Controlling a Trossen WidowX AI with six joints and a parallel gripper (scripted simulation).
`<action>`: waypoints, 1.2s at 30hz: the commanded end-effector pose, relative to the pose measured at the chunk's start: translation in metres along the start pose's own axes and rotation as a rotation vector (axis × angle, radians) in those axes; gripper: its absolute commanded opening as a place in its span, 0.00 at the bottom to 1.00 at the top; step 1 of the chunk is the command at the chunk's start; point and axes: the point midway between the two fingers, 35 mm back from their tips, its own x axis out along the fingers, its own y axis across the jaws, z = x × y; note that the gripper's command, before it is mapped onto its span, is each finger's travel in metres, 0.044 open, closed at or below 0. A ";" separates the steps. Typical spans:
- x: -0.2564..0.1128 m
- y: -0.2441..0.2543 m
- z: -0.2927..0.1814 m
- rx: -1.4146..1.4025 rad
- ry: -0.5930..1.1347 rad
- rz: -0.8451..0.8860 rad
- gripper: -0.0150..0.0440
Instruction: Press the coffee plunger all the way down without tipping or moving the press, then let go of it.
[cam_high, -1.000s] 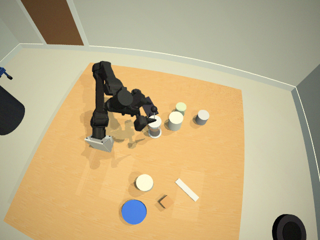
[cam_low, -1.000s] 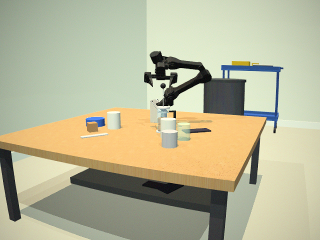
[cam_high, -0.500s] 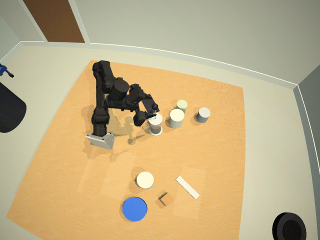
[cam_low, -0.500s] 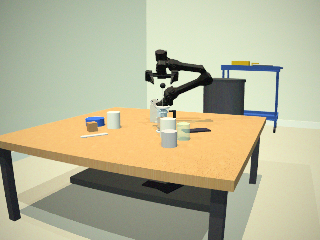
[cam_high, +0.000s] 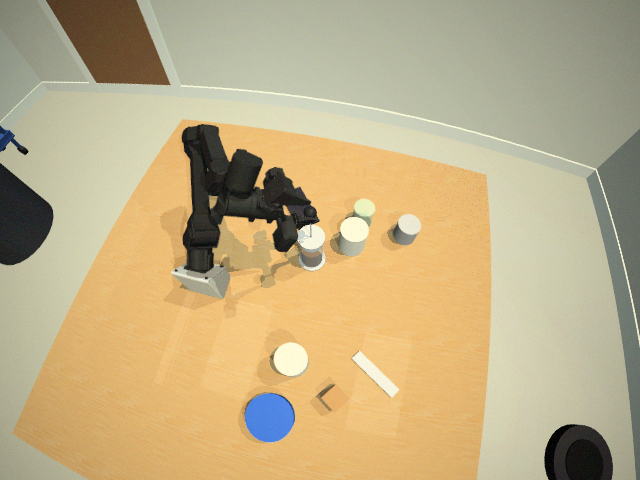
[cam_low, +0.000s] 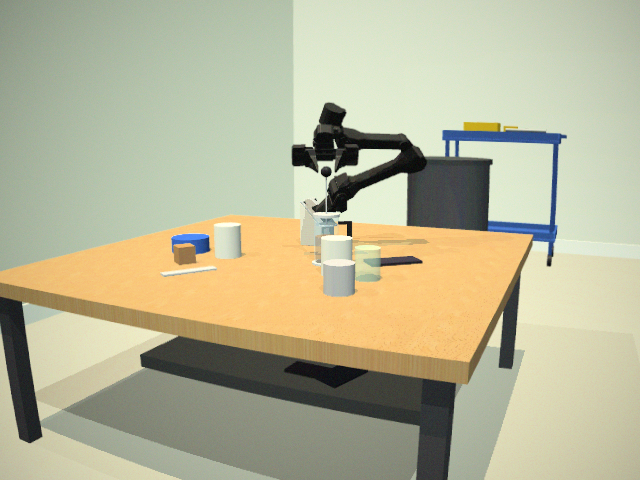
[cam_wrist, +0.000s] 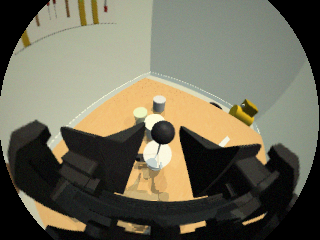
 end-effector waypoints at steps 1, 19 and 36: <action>0.000 -0.001 0.000 0.002 -0.002 -0.005 0.47; 0.006 -0.003 -0.008 0.001 0.004 -0.009 0.46; 0.023 -0.009 -0.030 -0.002 0.014 -0.016 0.46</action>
